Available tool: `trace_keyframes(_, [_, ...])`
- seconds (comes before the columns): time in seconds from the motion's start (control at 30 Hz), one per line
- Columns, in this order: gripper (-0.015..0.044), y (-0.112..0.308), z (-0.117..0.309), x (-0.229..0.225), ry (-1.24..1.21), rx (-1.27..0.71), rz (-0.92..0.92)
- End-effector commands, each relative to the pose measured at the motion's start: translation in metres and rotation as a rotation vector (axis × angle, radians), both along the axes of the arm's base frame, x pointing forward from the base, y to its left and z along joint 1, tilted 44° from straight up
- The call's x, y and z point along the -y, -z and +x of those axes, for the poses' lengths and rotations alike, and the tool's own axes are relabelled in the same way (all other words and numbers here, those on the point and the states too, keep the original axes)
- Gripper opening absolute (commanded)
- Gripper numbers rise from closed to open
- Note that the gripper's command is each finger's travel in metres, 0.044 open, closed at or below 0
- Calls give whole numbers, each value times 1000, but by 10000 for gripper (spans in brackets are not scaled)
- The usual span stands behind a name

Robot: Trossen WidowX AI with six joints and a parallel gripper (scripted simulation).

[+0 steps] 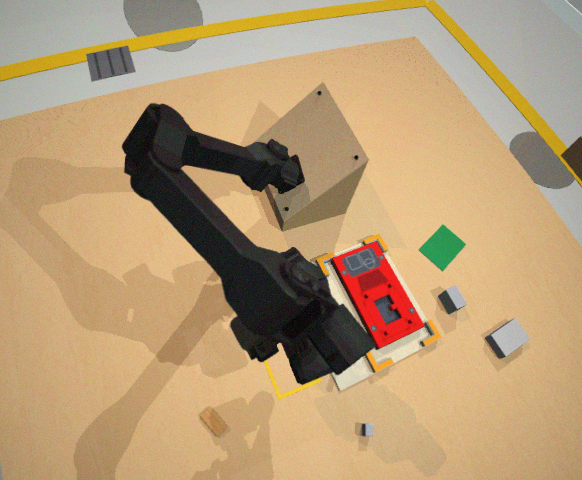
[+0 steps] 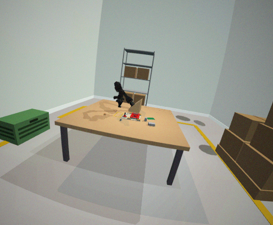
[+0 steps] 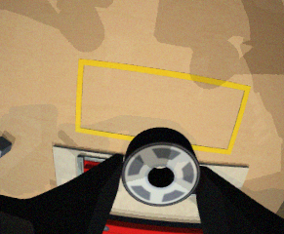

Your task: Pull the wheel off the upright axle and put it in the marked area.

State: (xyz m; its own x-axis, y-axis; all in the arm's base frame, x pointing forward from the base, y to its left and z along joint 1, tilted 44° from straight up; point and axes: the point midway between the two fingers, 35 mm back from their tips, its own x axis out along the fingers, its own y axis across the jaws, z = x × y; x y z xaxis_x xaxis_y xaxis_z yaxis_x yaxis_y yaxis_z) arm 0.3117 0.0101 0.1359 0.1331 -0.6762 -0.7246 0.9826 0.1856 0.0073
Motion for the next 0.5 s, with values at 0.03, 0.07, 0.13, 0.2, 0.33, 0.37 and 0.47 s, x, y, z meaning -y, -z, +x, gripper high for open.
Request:
trace_keyframes(0.03, [0, 3, -2, 8, -3, -4, -4])
trace_keyframes(0.07, [0, 5, -2, 9, -3, -4, -5])
trace_keyframes(0.13, [0, 10, -1, 14, -3, -4, -5])
trace_keyframes(0.2, [0, 13, -1, 17, -3, -4, -5])
trace_keyframes(0.33, [0, 19, 1, 22, -3, -4, -4])
trace_keyframes(0.37, [0, 23, 3, 25, -3, -4, -4])
trace_keyframes(0.47, [0, 35, 6, 36, -3, -3, -3])
